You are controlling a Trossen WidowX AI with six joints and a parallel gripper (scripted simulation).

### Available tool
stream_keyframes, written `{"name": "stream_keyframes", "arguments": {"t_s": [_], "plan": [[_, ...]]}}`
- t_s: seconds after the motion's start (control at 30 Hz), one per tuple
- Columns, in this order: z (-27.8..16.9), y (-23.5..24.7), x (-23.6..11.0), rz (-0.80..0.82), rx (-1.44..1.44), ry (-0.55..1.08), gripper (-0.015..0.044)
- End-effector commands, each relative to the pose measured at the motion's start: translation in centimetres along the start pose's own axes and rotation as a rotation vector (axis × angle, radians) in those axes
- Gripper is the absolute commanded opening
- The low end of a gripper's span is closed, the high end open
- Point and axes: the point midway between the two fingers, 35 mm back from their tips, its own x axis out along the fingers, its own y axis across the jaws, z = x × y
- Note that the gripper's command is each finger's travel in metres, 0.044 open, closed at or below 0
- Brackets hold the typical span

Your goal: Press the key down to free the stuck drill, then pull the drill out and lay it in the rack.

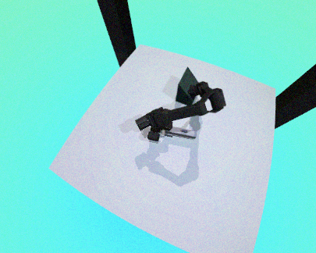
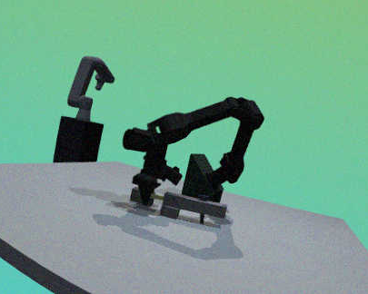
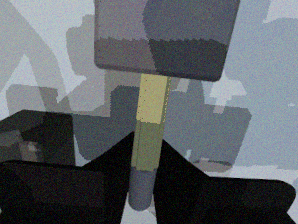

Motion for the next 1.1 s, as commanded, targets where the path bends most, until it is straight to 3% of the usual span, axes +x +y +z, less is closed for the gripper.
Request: {"name": "stream_keyframes", "arguments": {"t_s": [0.0, 1.07], "plan": [[0.0, 0.1, -0.2, -0.003, 0.002, -0.004, 0.0000], [-1.8, 0.0, -0.2, -0.003, 0.002, -0.003, 0.0000]]}}
